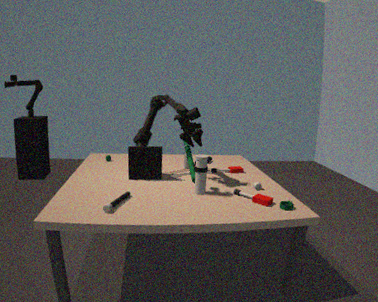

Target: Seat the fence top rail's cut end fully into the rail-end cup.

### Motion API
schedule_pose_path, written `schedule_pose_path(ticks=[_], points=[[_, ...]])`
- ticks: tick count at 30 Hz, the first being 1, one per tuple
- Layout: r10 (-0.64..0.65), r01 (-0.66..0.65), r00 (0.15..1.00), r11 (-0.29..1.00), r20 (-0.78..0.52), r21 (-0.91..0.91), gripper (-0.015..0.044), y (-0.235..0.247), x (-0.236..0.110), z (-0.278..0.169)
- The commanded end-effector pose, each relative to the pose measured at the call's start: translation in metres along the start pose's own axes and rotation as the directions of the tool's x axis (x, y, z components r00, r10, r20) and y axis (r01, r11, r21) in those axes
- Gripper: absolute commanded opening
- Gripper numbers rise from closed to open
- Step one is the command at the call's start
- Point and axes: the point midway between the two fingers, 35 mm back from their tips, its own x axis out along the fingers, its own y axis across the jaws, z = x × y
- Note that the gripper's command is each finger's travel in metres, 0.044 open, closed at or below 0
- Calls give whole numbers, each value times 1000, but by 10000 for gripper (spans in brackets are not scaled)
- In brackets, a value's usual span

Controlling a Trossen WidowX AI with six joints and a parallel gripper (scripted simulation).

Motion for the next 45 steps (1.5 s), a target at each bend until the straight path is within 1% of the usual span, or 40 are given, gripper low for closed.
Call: schedule_pose_path(ticks=[1,11,13,16,18,20,22,25,27,29,31,32,33,43,45], points=[[-13,14,1000,887,-5,461,440,34,-28,16],[-13,14,1000,887,-5,461,440,34,-28,16],[-6,13,1000,906,-17,422,440,35,-25,16],[21,-4,998,964,-61,265,440,39,-16,16],[49,-38,993,994,-107,102,440,43,-7,15],[77,-90,985,993,-156,-77,440,48,3,14],[106,-157,973,955,-206,-250,440,53,12,13],[146,-272,948,833,-282,-483,440,61,26,11],[171,-350,928,709,-333,-612,440,67,35,9],[195,-423,903,558,-383,-714,440,73,44,7],[215,-478,878,402,-428,-781,440,79,52,4],[220,-491,871,357,-440,-794,440,80,54,3],[222,-495,868,342,-444,-799,440,81,54,3],[222,-495,868,342,-444,-799,440,81,54,3],[222,-495,868,342,-443,-799,440,82,61,0]])
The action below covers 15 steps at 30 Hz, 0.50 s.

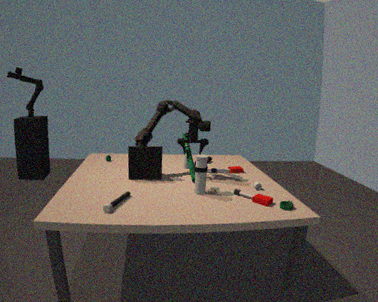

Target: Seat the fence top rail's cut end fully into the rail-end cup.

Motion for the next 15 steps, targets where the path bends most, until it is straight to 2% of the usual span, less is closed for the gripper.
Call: schedule_pose_path(ticks=[1,4,15], points=[[3,-3,1000,1000,-2,-10,440,0,12,-1],[3,-3,1000,1000,0,-11,440,0,34,0],[3,-3,1000,1000,0,-10,440,0,50,0]])
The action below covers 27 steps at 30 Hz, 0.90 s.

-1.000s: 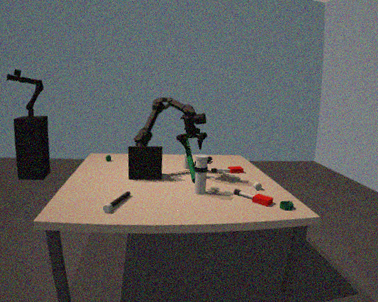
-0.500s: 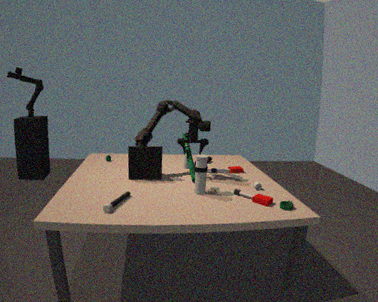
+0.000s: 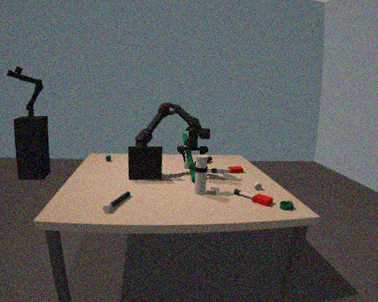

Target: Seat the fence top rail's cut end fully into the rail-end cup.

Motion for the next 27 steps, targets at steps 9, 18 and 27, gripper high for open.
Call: schedule_pose_path(ticks=[9,18,27], points=[[-2,2,1000,1000,2,6,440,-1,16,-1],[-3,3,1000,1000,2,7,440,-1,31,-1],[-3,3,1000,1000,3,6,440,-1,46,-1]])
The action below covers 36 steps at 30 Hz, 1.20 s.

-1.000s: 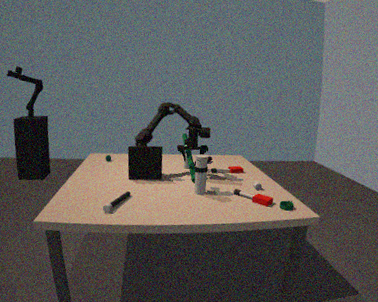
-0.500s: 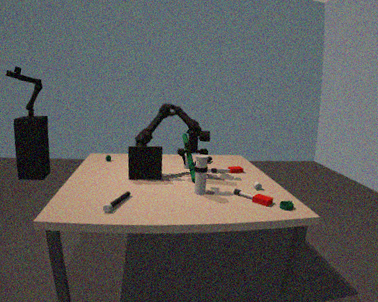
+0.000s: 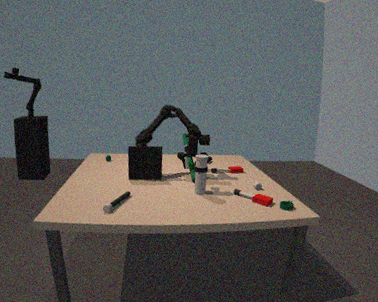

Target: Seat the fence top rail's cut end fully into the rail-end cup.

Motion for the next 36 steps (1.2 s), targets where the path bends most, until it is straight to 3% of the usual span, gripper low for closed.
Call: schedule_pose_path(ticks=[1,11,21,28,33,36], points=[[1,-1,1000,1000,4,6,440,1,6,0],[1,-1,1000,1000,7,6,440,2,19,0],[1,-1,1000,1000,7,6,177,2,19,0],[1,-1,1000,1000,7,6,131,2,19,0],[1,-1,1000,1000,7,6,0,1,15,0],[0,0,1000,1000,-8,4,0,1,12,-2]])
